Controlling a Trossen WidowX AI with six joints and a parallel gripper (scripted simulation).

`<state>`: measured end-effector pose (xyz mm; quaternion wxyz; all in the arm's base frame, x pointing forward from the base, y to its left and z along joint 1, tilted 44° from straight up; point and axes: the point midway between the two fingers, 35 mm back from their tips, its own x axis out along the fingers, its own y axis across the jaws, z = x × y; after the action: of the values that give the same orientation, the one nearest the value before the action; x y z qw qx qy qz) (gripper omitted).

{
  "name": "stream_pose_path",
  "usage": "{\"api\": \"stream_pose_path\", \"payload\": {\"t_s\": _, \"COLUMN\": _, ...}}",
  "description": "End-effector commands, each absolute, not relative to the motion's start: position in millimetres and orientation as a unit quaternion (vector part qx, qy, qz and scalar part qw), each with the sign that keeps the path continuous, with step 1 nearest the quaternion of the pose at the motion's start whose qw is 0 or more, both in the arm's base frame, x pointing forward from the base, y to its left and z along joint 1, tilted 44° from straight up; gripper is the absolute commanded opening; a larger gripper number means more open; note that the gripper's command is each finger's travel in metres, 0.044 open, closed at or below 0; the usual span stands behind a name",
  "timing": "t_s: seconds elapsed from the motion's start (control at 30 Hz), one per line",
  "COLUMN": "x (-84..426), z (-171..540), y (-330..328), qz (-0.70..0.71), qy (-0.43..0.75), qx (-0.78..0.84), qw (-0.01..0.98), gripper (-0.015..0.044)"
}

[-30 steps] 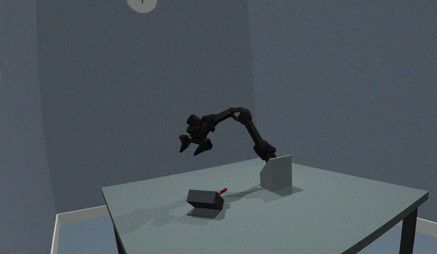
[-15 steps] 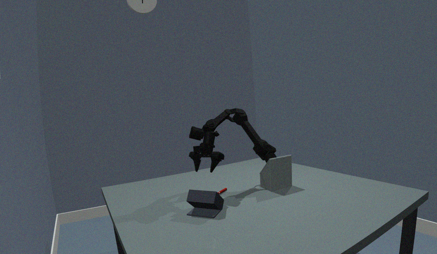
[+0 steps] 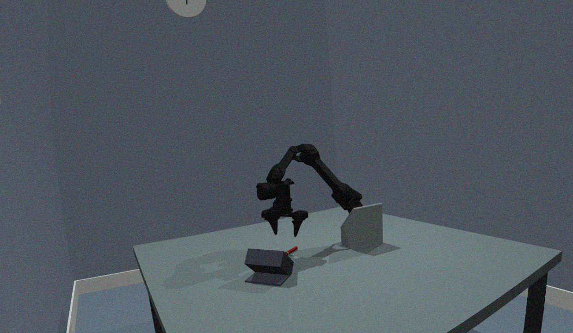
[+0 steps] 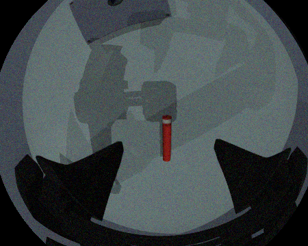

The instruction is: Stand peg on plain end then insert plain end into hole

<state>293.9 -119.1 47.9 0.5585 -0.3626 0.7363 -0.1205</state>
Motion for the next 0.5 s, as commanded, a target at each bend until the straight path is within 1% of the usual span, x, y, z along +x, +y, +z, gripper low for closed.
{"api": "stream_pose_path", "payload": {"t_s": 0.0, "x": 288.9, "z": 47.3, "y": -120.2, "qz": -0.128, "qy": 0.742, "qx": -0.367, "qw": 0.546, "gripper": 0.044}}
{"api": "stream_pose_path", "payload": {"t_s": 0.47, "x": 288.1, "z": 32.1, "y": -134.0, "qz": -0.127, "qy": 0.742, "qx": -0.366, "qw": 0.547, "gripper": 0.044}}
